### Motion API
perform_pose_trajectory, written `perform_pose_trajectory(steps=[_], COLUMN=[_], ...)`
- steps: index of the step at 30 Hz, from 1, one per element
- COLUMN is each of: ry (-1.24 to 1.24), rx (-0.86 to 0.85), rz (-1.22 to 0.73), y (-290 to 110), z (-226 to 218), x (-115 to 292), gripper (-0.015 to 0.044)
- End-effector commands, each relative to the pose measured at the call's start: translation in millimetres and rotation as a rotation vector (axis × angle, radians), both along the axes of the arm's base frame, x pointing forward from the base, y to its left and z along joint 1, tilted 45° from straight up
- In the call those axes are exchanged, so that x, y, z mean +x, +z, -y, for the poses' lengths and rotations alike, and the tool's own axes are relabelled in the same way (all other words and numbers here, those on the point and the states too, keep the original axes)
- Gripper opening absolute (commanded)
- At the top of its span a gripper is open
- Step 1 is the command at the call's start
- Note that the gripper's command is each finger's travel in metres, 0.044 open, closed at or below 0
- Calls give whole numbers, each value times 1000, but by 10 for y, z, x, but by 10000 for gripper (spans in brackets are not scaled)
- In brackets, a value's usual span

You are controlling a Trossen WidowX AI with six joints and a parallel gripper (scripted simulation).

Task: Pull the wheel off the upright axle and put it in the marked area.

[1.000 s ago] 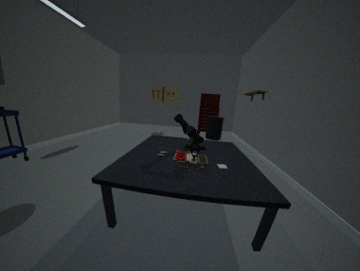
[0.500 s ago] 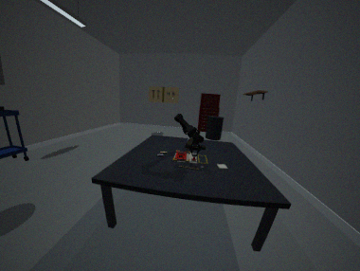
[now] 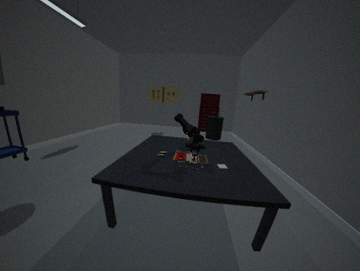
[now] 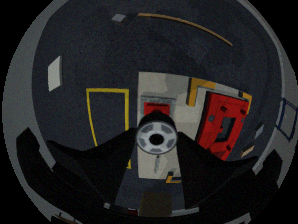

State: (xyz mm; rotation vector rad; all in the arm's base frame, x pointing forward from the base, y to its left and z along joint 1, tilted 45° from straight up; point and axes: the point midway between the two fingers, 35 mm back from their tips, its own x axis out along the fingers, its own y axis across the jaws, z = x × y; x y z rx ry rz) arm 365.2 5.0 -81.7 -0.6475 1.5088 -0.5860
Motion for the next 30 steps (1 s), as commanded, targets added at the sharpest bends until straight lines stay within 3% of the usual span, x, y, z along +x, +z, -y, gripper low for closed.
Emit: perform_pose_trajectory(steps=[1,30], ry=[-6,-4], rx=[4,4], rz=[3,3], y=[10,183], z=[-14,-189], x=[4,3], gripper=[0,0])
